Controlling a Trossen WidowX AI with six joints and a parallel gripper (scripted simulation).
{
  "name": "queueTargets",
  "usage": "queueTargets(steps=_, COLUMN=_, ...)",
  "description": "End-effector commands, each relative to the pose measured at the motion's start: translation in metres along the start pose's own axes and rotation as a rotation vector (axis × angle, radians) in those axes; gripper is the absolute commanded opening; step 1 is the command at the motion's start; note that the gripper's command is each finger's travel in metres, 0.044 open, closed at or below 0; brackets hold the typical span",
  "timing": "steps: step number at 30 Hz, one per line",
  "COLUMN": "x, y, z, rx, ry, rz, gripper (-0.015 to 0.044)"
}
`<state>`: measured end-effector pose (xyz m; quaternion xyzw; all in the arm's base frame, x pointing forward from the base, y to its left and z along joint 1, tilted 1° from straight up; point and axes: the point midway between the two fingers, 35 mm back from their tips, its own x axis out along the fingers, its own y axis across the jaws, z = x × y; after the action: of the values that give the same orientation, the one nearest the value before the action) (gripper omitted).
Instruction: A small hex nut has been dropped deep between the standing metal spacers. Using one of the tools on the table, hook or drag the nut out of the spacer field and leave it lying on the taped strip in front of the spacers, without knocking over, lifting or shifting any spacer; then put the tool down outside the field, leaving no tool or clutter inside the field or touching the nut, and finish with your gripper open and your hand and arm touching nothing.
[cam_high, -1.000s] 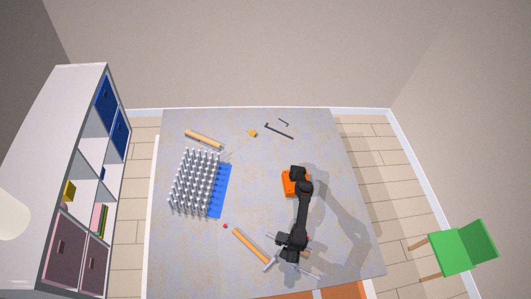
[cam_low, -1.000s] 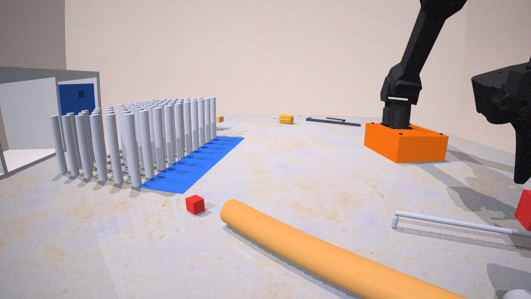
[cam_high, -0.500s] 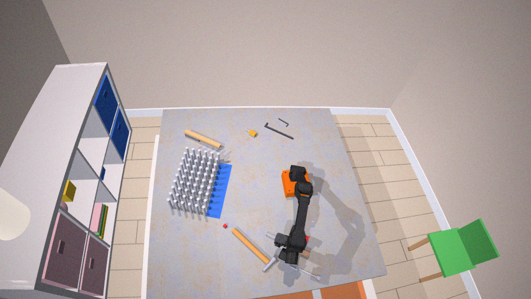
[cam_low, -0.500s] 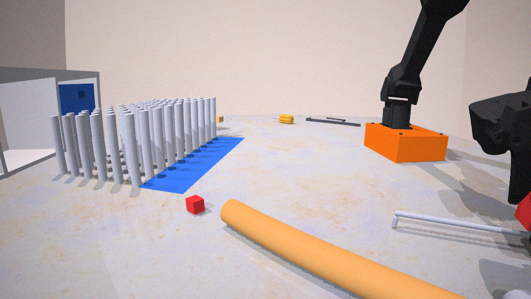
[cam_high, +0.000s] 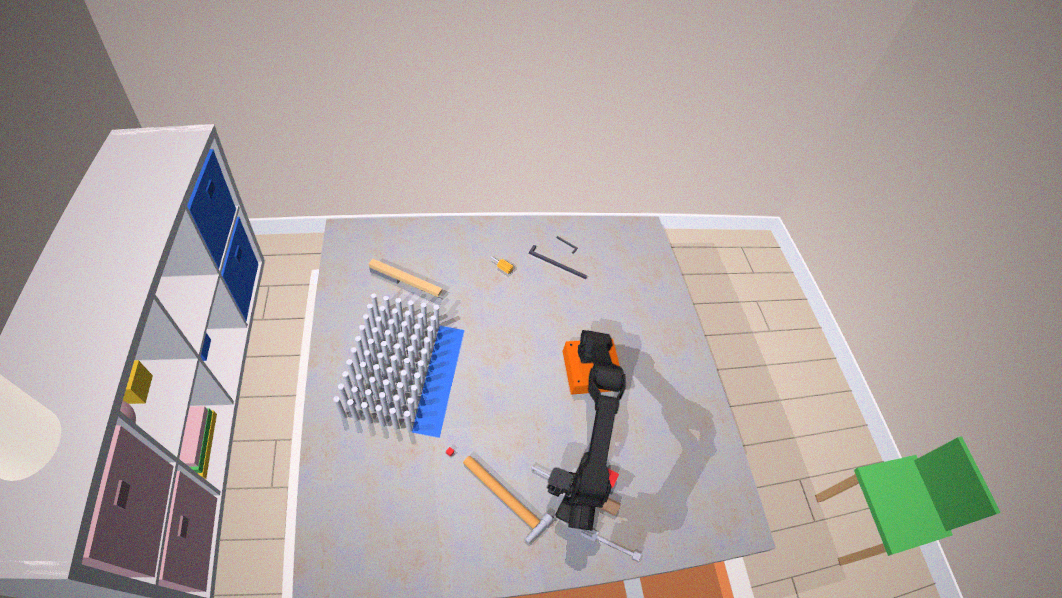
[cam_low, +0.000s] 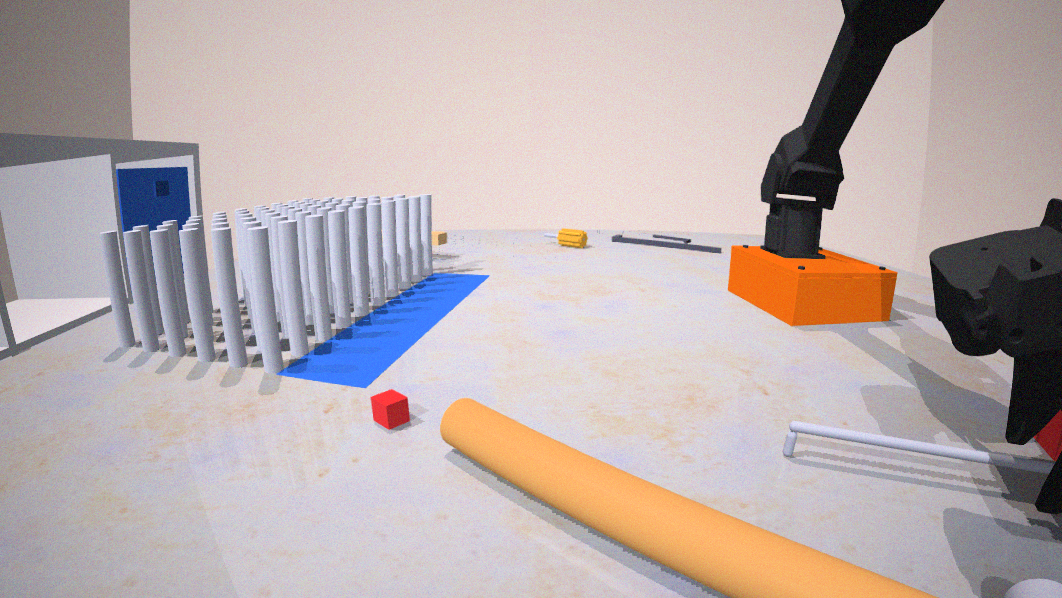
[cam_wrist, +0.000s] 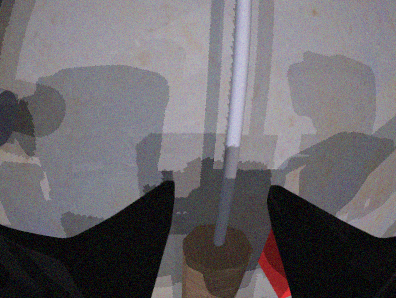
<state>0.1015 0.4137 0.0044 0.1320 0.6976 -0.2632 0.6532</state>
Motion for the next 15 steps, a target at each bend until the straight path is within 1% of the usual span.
queueTargets(steps=1, x=0.002, y=-0.001, z=0.000, rx=0.004, ry=0.002, rz=-0.004, gripper=0.0149)
queueTargets(steps=6, x=0.002, y=-0.001, z=0.000, rx=0.004, ry=0.002, rz=-0.004, gripper=0.0018)
queueTargets(steps=9, x=0.002, y=-0.001, z=0.000, rx=0.004, ry=0.002, rz=-0.004, gripper=0.0000)
queueTargets(steps=12, x=0.001, y=-0.001, z=0.000, rx=0.004, ry=0.002, rz=-0.004, gripper=0.0000)
queueTargets(steps=15, x=-0.015, y=-0.004, z=0.000, rx=0.003, ry=0.002, rz=-0.004, gripper=0.0000)
